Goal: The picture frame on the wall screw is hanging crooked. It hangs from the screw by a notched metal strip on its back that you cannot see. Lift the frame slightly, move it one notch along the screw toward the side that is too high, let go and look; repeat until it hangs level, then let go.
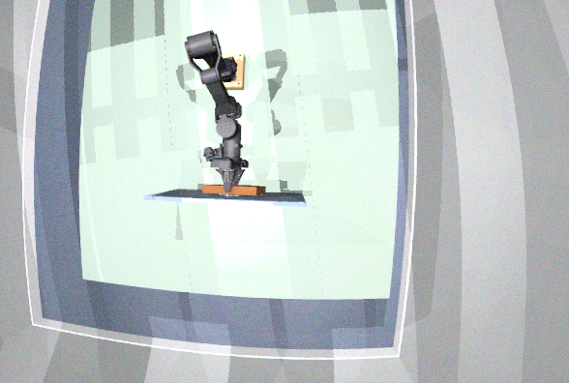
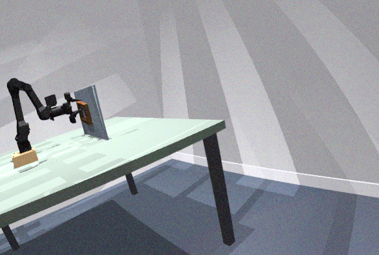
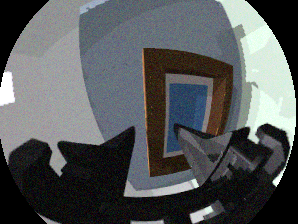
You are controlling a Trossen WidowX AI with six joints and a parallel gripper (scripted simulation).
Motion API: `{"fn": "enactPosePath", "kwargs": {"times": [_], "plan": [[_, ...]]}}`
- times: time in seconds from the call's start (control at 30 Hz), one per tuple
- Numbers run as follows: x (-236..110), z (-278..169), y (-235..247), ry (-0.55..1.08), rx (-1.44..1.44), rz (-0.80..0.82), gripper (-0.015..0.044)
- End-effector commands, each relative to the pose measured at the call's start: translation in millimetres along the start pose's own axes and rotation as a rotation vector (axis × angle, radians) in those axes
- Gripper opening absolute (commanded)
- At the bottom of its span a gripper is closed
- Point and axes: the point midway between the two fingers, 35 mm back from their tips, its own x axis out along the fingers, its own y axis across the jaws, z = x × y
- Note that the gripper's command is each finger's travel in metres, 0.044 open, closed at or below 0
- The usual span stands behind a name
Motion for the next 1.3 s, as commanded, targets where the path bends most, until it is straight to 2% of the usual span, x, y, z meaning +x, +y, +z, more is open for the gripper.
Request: {"fn": "enactPosePath", "kwargs": {"times": [0.0,0.73,1.27], "plan": [[0.7,-0.8,0.8,0.005,-0.003,0.003,0.026],[0.9,-1.2,1.0,0.005,-0.003,0.003,0.026],[0.9,-1.2,1.0,0.005,-0.003,0.003,0.0153]]}}
